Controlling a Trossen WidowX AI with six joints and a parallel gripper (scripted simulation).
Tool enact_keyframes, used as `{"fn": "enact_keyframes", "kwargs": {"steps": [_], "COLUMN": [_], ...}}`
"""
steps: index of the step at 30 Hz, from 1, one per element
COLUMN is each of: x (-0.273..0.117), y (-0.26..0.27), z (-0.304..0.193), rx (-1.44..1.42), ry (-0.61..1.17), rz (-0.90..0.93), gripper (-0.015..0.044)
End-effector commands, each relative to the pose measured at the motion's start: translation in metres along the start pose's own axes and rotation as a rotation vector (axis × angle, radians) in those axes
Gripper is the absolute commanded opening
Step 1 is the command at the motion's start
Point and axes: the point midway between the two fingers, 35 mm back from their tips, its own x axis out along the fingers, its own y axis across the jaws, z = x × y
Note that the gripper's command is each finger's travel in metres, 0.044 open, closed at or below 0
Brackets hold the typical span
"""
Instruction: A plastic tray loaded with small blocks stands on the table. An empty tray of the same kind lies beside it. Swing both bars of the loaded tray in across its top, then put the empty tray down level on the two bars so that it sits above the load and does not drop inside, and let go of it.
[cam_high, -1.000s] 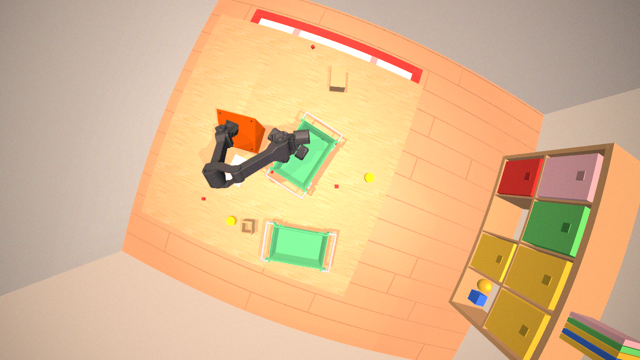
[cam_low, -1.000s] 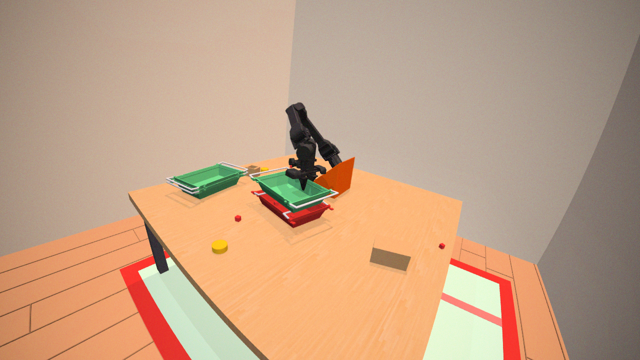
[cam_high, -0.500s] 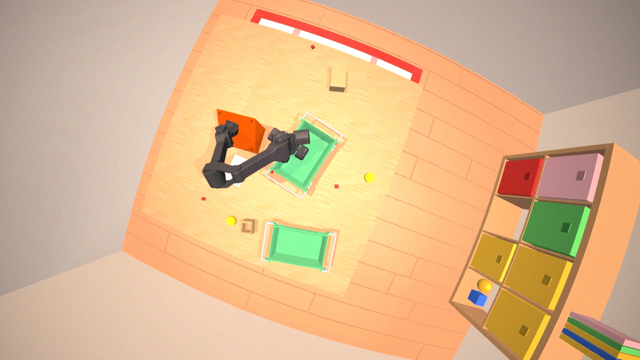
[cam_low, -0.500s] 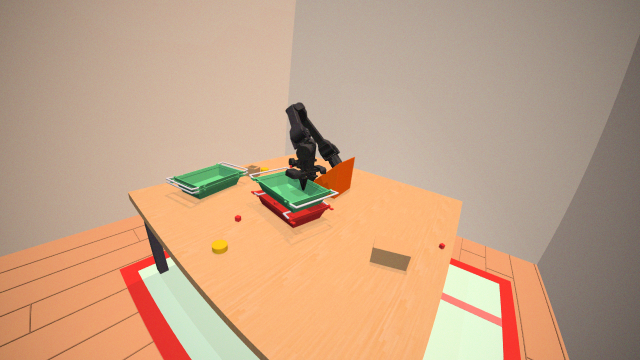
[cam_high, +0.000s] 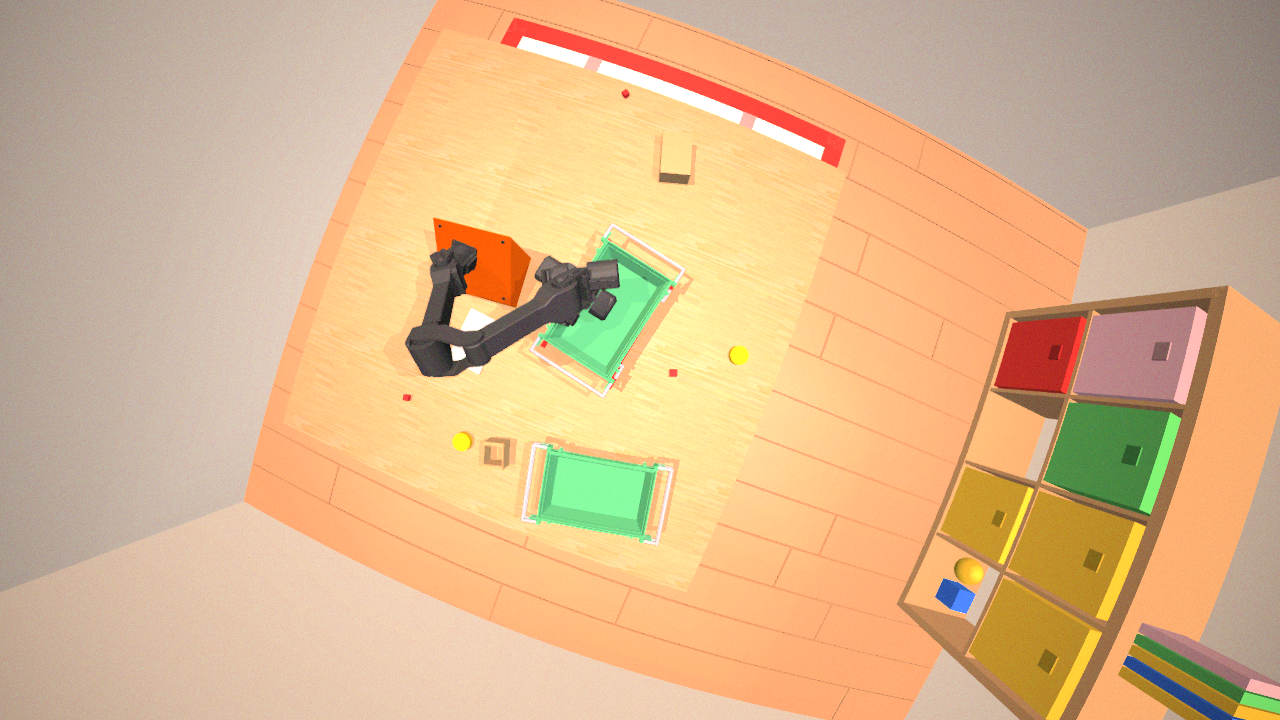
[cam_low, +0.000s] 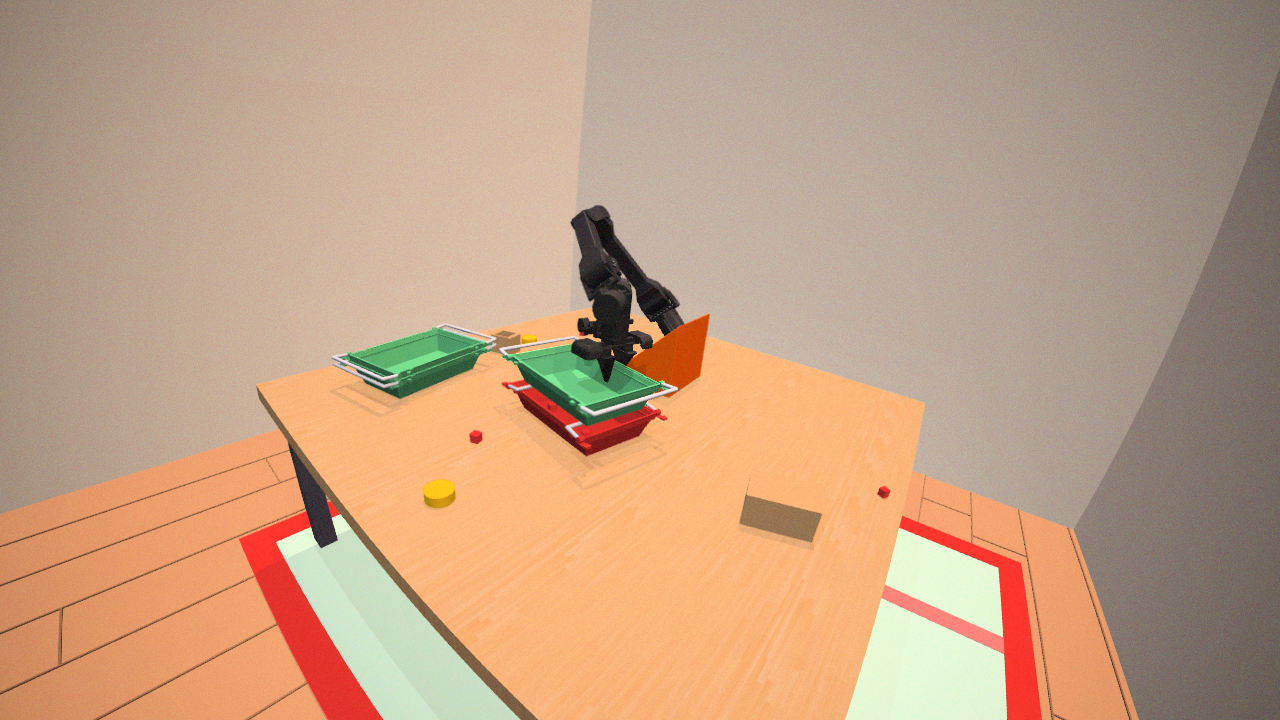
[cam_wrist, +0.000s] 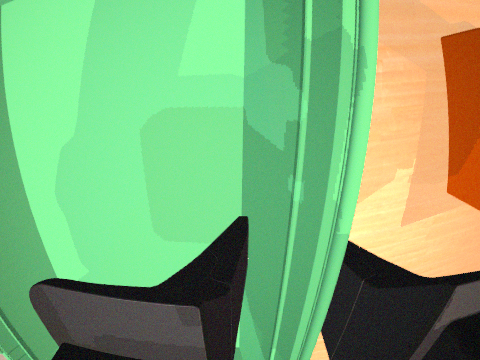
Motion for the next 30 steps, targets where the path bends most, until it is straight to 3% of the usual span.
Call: {"fn": "enact_keyframes", "kwargs": {"steps": [1,20,30], "x": [0.003,0.003,-0.008], "y": [-0.003,-0.003,0.0], "z": [0.001,0.001,0.0], "rx": [-0.008,-0.008,-0.003], "ry": [-0.003,-0.003,-0.002], "rz": [-0.014,-0.014,-0.01], "gripper": [0.0161,0.044,0.044]}}
